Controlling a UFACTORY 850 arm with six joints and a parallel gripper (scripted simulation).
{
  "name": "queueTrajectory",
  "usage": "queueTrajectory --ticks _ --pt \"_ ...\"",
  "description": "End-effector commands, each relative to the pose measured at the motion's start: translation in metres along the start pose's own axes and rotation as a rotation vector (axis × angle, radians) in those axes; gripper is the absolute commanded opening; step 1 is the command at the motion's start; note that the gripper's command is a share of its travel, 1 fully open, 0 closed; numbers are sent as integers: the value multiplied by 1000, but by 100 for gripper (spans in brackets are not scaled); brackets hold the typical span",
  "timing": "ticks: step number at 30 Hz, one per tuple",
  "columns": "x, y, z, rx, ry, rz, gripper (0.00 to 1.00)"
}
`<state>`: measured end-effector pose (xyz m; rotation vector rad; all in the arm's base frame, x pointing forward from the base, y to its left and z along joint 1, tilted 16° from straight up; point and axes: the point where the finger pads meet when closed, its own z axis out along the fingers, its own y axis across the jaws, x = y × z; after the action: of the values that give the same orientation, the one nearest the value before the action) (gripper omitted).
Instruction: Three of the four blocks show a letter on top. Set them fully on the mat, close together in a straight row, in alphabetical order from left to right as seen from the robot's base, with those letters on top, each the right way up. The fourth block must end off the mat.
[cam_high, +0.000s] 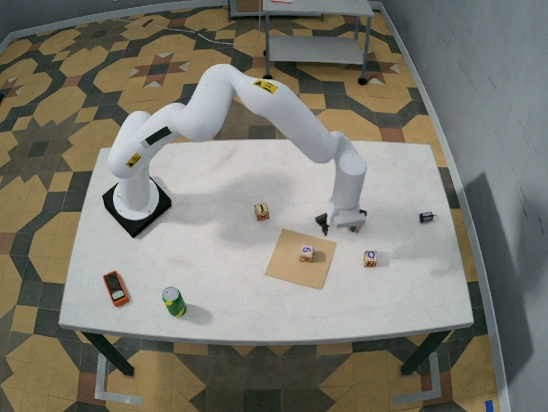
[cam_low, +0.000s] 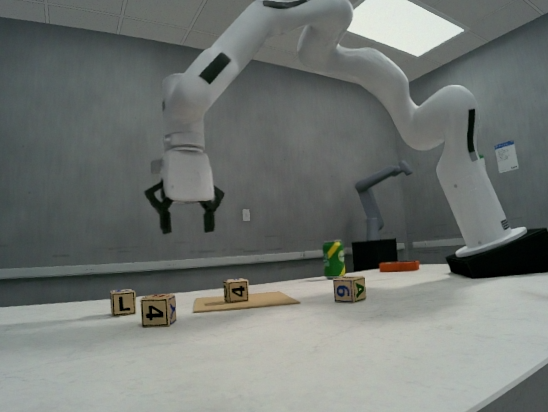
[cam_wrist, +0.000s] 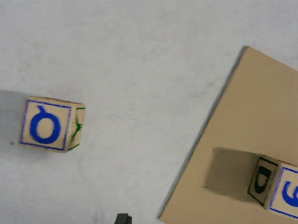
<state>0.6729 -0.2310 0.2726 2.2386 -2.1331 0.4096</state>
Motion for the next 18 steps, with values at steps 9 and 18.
queueTrajectory --ticks 9,18 --pt "-6 78 -6 21 12 272 100" --pt "-8 91 -6 21 10 313 100"
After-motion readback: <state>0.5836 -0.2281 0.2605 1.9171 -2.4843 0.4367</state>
